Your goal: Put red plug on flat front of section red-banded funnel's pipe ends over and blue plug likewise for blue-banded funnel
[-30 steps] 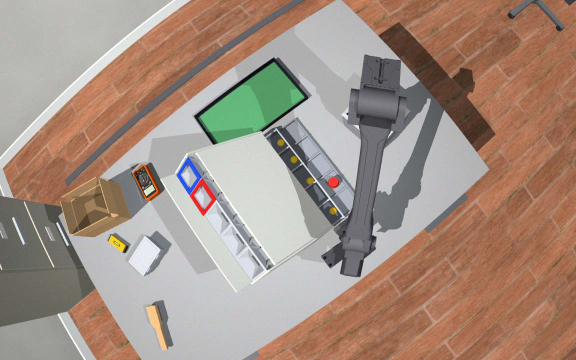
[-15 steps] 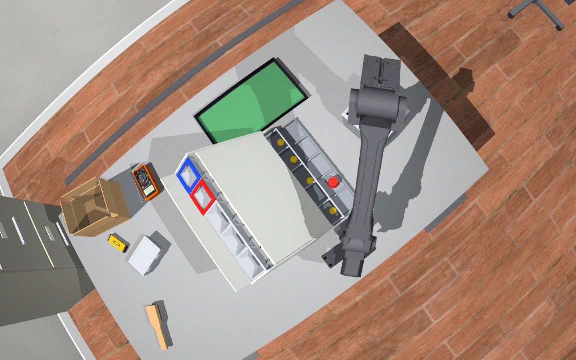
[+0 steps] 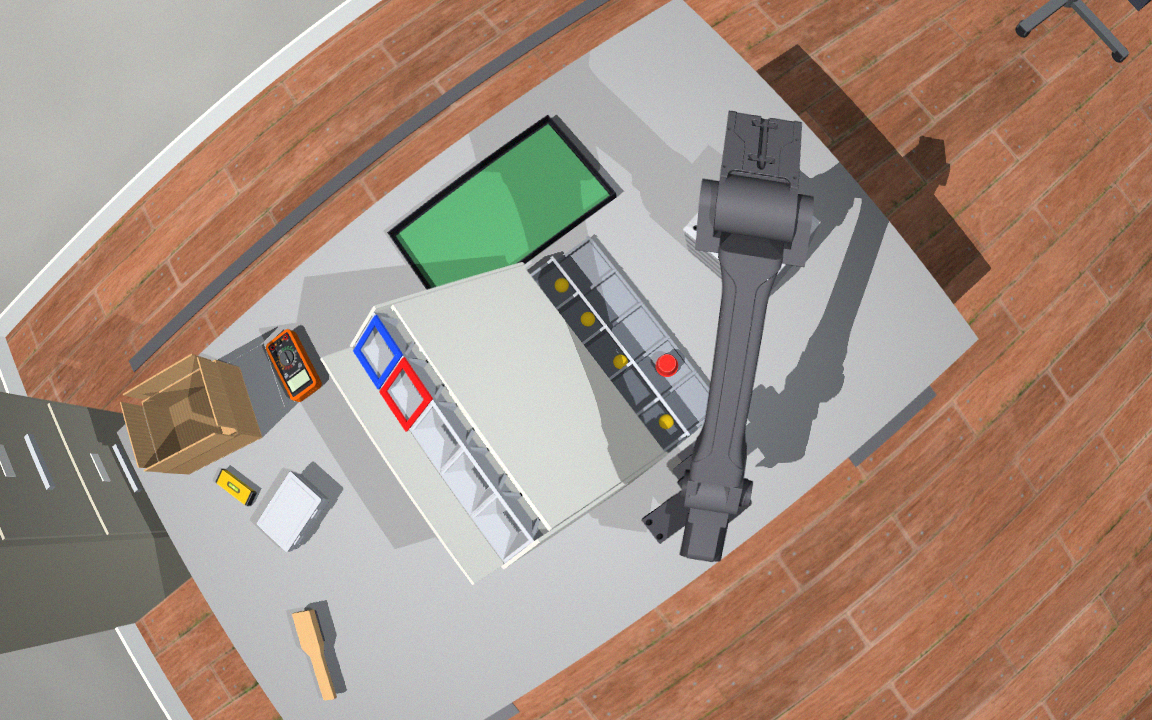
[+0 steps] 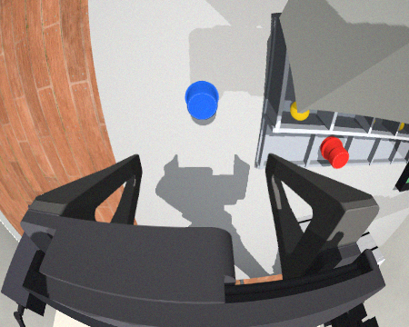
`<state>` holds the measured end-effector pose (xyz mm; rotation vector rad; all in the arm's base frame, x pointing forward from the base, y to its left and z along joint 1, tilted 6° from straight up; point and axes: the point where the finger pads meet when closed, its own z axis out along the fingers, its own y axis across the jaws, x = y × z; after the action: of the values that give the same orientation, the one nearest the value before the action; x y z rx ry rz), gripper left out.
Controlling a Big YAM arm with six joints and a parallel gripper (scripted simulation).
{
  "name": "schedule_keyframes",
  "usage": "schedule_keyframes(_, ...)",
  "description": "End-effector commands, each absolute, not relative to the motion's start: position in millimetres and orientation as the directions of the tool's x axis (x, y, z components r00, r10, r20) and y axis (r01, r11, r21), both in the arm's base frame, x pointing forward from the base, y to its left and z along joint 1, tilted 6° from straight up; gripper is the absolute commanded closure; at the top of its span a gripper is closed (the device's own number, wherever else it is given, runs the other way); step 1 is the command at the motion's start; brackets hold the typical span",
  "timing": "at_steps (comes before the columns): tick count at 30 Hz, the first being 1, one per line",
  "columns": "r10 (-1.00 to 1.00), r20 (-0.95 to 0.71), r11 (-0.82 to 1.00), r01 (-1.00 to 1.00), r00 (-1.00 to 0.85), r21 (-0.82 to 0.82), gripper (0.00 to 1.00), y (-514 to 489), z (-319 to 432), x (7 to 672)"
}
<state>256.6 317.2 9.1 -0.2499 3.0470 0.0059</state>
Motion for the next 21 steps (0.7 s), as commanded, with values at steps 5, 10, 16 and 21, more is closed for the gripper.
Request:
schedule_keyframes(5,-0.160,-0.101,0.987,-0.162,-0.982,0.010,0.13,331,-22,266)
schedule_keyframes(10,-0.160,-0.100,0.987,-0.162,-0.982,0.009,0.13,327,-55,268)
schedule_keyframes(16,-0.160,-0.099,0.987,-0.162,-0.982,0.009,0.13,324,-81,268)
schedule_keyframes(21,-0.160,-0.103,0.987,-0.162,-0.982,0.013,0.13,324,-81,268)
